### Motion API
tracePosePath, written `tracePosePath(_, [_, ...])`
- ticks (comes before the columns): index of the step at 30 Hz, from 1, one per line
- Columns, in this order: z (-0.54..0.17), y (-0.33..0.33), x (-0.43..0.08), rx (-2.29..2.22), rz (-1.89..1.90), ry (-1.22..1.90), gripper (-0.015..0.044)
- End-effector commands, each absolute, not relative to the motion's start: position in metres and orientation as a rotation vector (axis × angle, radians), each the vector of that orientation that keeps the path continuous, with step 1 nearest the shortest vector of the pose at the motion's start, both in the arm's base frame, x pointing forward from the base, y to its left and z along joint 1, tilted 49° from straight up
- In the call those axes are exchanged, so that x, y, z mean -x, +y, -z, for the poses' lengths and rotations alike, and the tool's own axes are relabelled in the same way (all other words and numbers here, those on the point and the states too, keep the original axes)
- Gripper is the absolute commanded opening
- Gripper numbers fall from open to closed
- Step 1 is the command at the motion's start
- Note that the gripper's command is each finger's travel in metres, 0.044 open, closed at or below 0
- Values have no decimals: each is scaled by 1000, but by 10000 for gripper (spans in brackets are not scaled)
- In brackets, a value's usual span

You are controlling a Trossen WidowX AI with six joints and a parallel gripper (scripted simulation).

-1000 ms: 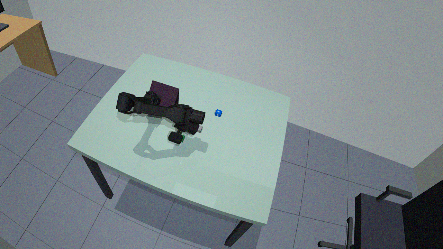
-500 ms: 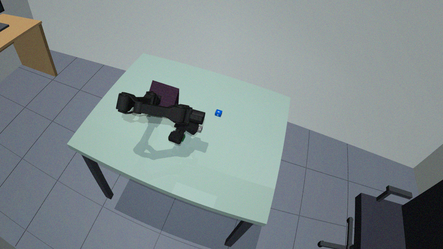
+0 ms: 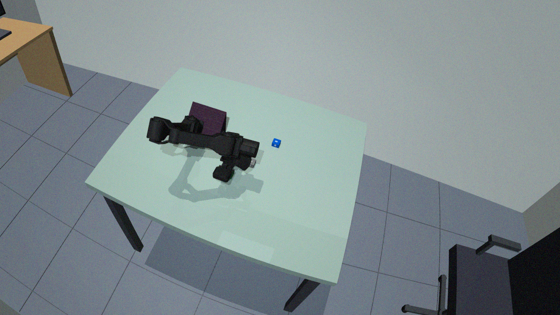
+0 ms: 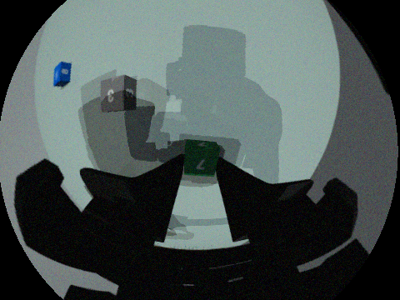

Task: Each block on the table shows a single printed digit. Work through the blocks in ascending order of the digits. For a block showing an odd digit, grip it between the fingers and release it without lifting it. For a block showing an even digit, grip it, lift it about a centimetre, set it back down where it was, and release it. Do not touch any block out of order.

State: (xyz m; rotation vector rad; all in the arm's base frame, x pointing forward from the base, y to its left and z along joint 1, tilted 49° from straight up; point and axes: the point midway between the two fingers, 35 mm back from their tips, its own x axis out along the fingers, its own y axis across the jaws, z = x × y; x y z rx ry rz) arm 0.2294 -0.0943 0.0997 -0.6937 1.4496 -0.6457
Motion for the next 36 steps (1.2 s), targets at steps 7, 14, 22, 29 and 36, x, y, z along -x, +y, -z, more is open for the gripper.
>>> tracePosePath(7, [-100, -95, -229, 701, 644, 1450, 400])
tracePosePath(14, [-118, -73, -229, 699, 641, 1451, 400])
tracePosePath(22, [-135, -52, -230, 719, 608, 1449, 321])
tracePosePath(29, [-176, -6, -224, 789, 509, 1441, 138])
tracePosePath(36, [-176, -6, -224, 789, 509, 1441, 120])
